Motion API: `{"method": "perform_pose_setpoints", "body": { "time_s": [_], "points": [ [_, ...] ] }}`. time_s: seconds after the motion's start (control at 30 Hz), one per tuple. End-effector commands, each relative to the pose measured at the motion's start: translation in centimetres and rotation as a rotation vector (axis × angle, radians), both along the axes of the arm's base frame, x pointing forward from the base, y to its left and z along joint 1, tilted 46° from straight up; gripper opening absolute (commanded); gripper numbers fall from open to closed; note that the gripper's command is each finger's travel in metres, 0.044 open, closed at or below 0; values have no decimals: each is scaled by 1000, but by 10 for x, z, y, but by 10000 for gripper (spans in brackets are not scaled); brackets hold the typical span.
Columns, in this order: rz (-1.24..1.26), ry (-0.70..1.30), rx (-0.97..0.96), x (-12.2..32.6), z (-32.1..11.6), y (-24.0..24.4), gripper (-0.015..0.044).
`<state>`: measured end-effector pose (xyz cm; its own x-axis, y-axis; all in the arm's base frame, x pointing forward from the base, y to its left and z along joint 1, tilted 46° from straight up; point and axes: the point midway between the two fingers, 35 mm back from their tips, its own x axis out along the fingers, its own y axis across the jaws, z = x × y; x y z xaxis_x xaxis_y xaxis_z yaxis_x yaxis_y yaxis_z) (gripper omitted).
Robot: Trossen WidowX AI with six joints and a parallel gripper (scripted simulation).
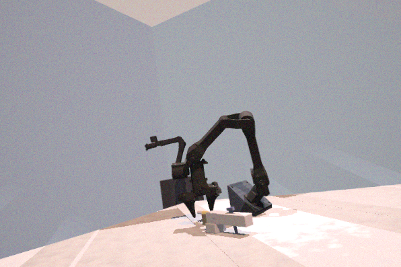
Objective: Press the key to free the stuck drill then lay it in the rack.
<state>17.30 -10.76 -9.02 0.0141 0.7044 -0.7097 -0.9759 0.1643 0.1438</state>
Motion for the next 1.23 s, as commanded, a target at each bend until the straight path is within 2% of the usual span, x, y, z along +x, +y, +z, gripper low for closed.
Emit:
{"method": "perform_pose_setpoints", "body": {
  "time_s": [0.0,0.33,0.47,0.83,1.2],
  "points": [
    [6,-2,-4,0,12,-14,440],
    [6,-2,-5,1,36,-40,440],
    [14,2,-44,-1,32,-36,440],
    [47,21,-816,-13,71,-91,440],
    [-315,-44,-1549,-33,156,-130,440]
  ]
}}
